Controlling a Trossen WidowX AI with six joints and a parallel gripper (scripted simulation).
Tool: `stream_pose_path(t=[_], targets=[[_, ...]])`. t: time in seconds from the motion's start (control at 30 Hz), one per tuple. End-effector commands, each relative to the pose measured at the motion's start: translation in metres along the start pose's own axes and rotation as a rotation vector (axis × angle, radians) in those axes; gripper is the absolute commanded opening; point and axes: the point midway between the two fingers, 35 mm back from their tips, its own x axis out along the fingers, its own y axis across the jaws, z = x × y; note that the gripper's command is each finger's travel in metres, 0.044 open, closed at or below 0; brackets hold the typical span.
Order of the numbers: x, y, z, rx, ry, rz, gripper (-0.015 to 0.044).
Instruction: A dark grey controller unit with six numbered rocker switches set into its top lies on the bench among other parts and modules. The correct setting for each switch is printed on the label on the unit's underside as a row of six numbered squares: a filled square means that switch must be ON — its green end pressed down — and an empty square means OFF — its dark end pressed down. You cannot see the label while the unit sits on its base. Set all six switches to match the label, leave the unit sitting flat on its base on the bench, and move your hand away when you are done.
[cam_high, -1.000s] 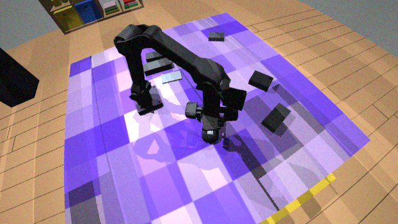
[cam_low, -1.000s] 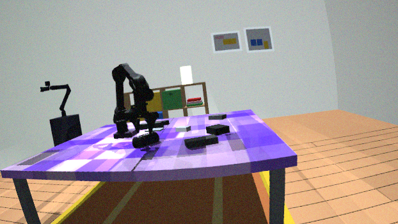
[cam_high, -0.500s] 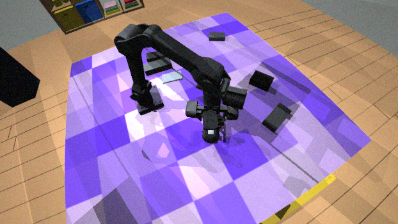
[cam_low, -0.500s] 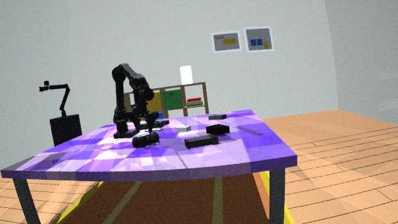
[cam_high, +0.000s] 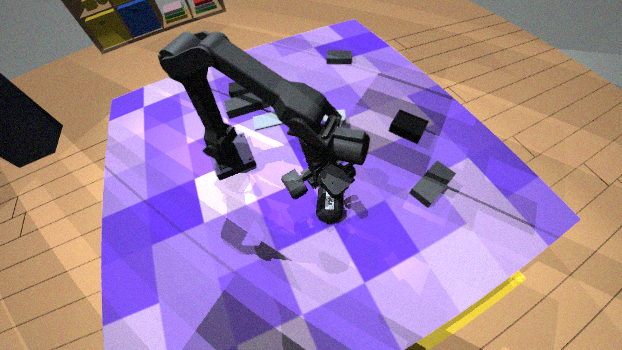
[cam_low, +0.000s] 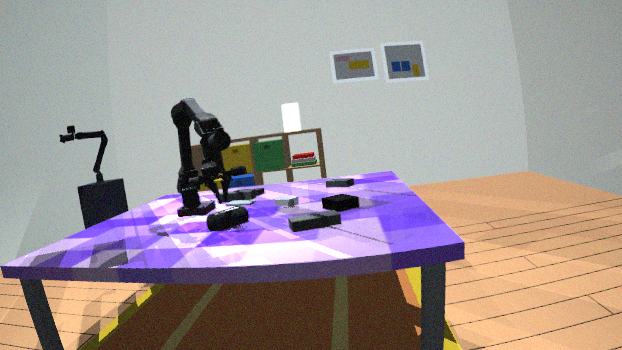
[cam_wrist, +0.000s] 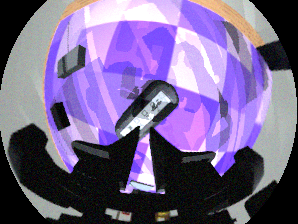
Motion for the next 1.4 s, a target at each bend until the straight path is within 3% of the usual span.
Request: stream_pose_path(t=[0.0, 0.13, 1.17, 1.27, 1.37], targets=[[-0.014, -0.009, -0.01, -0.622, -0.104, 0.096, 0.0], [-0.018, -0.011, -0.013, -0.812, -0.149, 0.11, 0.0], [-0.018, -0.011, -0.013, -0.812, -0.149, 0.11, 0.0], [-0.018, -0.011, -0.01, -0.757, -0.136, 0.105, 0.0079], [-0.018, -0.012, 0.001, -0.517, -0.086, 0.08, 0.0157]])
